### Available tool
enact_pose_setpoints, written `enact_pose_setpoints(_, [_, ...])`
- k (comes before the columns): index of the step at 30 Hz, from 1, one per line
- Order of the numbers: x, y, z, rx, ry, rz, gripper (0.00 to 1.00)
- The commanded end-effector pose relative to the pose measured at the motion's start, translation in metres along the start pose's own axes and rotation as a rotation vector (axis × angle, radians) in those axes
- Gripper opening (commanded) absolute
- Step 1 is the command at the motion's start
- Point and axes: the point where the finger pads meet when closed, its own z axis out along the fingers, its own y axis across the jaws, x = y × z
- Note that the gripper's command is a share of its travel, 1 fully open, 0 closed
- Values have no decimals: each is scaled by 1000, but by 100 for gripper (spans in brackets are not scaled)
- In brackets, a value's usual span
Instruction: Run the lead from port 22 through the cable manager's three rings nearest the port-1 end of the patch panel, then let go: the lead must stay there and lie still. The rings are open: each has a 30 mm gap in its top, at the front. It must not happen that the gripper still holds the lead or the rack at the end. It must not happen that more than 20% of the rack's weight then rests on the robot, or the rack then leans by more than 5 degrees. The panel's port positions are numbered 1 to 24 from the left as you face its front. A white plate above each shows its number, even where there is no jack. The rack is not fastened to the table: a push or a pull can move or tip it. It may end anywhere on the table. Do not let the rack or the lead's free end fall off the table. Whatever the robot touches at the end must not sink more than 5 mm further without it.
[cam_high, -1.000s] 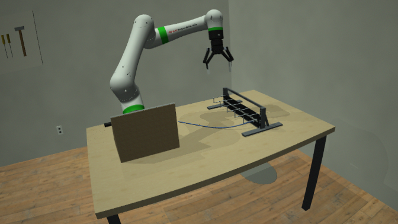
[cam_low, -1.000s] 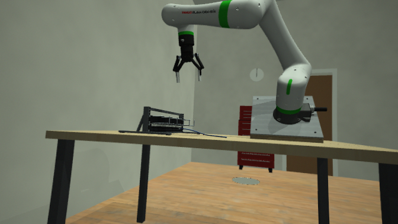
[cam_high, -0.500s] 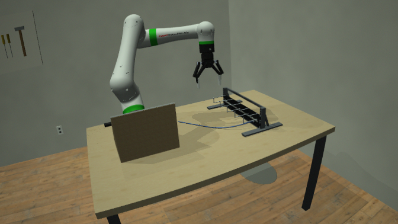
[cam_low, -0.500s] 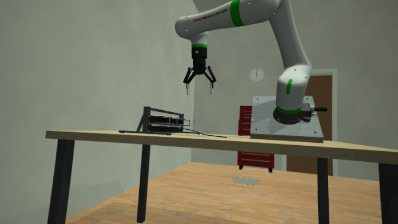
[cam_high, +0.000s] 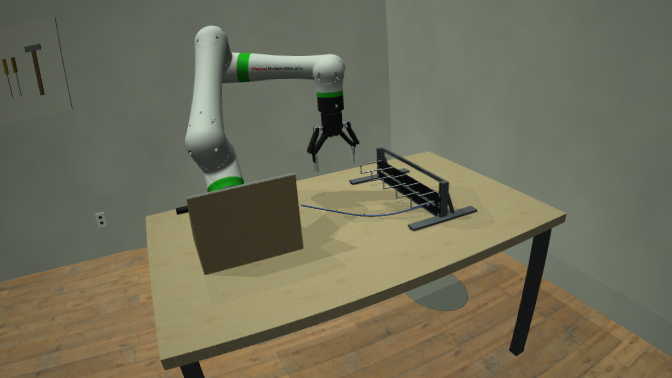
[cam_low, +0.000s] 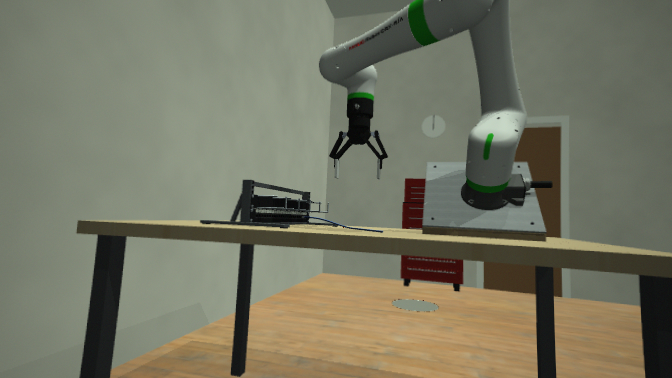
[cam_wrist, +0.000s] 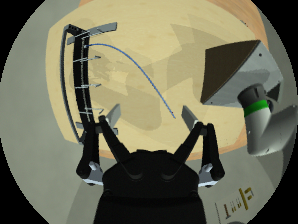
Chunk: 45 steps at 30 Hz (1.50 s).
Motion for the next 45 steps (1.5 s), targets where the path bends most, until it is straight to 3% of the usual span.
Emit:
enact_pose_setpoints(1, [0, 4, 2, 4, -2, -3, 100])
enact_pose_setpoints(2, [0, 4, 2, 4, -2, -3, 0])
enact_pose_setpoints(36, [-1, 4, 2, 4, -2, -6, 0])
enact_pose_setpoints(45, [-5, 18, 3, 2, -2, -317, 0])
